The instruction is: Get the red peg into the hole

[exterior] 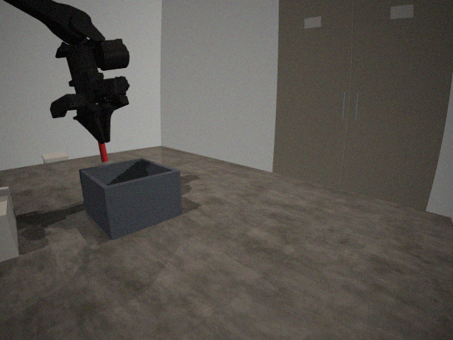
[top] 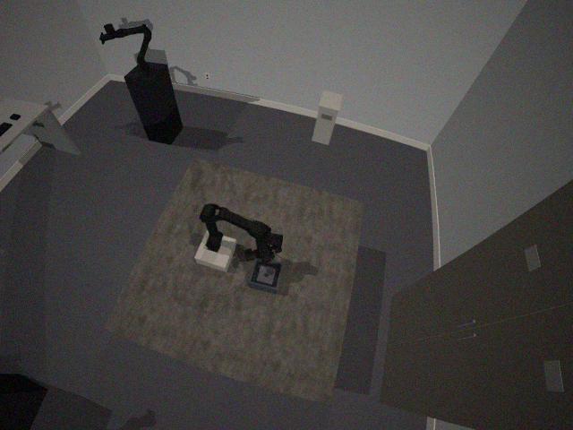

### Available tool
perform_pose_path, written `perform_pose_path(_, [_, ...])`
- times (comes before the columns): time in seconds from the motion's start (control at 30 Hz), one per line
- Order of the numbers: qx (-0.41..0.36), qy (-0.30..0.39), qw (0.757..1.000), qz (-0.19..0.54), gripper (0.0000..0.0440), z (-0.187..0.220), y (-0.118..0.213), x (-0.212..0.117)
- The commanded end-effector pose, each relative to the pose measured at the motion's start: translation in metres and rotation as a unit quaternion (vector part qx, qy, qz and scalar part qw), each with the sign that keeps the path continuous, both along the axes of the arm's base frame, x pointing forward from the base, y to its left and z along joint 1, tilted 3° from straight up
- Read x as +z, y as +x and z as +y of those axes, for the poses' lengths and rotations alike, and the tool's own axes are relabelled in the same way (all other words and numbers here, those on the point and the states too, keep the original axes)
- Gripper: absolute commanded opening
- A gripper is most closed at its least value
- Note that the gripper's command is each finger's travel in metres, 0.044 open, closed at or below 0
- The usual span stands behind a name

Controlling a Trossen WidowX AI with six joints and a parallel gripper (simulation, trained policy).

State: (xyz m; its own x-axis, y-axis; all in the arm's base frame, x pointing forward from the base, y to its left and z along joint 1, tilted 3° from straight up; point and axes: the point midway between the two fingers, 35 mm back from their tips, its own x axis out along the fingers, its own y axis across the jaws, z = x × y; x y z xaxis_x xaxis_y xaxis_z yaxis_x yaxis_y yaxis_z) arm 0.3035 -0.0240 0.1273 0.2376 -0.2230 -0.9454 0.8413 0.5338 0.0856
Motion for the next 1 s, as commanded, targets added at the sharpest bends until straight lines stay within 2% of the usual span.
perform_pose_path(0.0, [-0.008, 0.001, 1.000, -0.004, 0.0000, -0.011, 0.008, -0.001])
perform_pose_path(0.37, [-0.033, 0.014, 0.999, 0.002, 0.0006, -0.042, 0.027, -0.017])
perform_pose_path(0.63, [-0.037, 0.026, 0.999, 0.020, 0.0012, -0.052, 0.036, -0.042])
perform_pose_path(0.7, [-0.034, 0.027, 0.999, 0.027, 0.0047, -0.054, 0.037, -0.050])
perform_pose_path(0.83, [-0.026, 0.028, 0.998, 0.043, 0.0143, -0.058, 0.039, -0.063])
perform_pose_path(0.87, [-0.022, 0.027, 0.998, 0.050, 0.0150, -0.059, 0.038, -0.065])
perform_pose_path(0.97, [-0.019, 0.026, 0.998, 0.050, 0.0229, -0.064, 0.047, -0.069])
